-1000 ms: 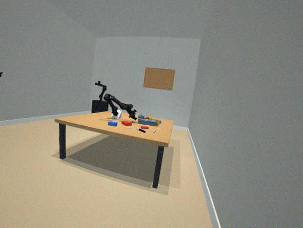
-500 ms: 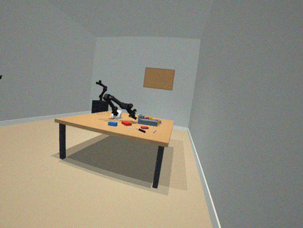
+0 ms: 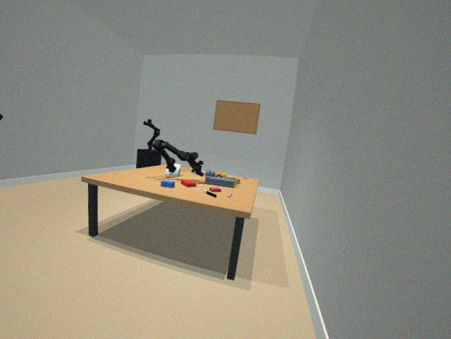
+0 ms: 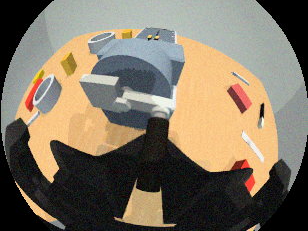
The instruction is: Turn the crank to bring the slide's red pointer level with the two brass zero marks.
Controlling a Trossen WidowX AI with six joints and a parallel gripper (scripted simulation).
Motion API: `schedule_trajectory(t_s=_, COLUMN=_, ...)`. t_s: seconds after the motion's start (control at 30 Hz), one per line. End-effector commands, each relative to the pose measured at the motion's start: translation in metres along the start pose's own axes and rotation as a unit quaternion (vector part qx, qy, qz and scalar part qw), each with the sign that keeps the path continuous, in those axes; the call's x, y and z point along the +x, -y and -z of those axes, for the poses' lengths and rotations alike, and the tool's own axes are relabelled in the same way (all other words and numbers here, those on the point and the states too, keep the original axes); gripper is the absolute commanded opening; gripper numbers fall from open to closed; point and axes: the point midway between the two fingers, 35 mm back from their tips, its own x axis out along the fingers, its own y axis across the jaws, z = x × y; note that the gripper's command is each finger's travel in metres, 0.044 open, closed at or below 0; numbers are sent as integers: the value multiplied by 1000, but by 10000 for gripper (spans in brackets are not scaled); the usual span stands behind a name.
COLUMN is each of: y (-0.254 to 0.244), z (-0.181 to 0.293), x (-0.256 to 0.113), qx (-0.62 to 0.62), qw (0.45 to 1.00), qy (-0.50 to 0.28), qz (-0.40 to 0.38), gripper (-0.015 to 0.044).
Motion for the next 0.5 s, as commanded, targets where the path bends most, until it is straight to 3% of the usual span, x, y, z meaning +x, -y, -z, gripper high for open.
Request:
schedule_trajectory(t_s=0.0, y=1, z=-7, x=-7, qx=3, qw=1000, qy=6, qz=2, gripper=0)
schedule_trajectory(t_s=0.47, y=-8, z=-17, x=-18, qx=3, qw=1000, qy=6, qz=2, gripper=0)
